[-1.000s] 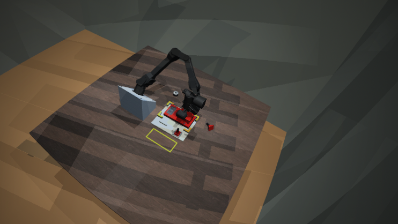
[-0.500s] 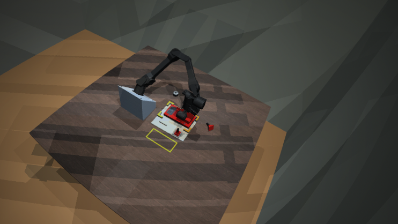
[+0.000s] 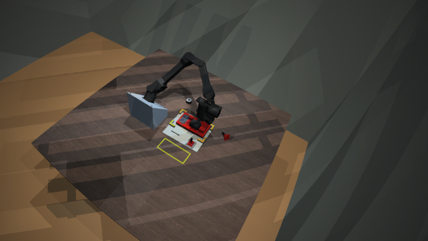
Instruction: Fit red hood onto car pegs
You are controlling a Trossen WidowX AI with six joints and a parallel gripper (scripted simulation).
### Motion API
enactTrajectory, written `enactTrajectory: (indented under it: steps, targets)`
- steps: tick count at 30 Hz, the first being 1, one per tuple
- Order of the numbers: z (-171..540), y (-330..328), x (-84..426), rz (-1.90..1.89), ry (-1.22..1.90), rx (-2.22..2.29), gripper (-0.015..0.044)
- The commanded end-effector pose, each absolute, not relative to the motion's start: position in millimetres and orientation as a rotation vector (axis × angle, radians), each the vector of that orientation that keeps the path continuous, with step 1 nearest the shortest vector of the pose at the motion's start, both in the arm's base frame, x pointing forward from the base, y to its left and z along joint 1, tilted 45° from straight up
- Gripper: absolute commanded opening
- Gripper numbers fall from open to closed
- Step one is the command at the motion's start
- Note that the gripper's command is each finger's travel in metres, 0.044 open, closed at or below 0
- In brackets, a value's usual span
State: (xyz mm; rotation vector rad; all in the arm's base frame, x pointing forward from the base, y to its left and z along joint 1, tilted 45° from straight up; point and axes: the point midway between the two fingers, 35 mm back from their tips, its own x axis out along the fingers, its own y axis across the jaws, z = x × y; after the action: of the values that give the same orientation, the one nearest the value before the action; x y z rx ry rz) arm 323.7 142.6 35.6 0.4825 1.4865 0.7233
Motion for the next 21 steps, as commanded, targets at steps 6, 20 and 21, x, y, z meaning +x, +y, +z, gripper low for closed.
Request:
enactTrajectory:
  steps: [6, 20, 21]
  targets:
    - [36, 143, 324, 0.723, 1.486, 0.483, 0.0315]
    - [68, 109, 329, 0.726, 1.493, 0.481, 0.0440]
    - [78, 100, 330, 0.728, 1.494, 0.482, 0.0440]
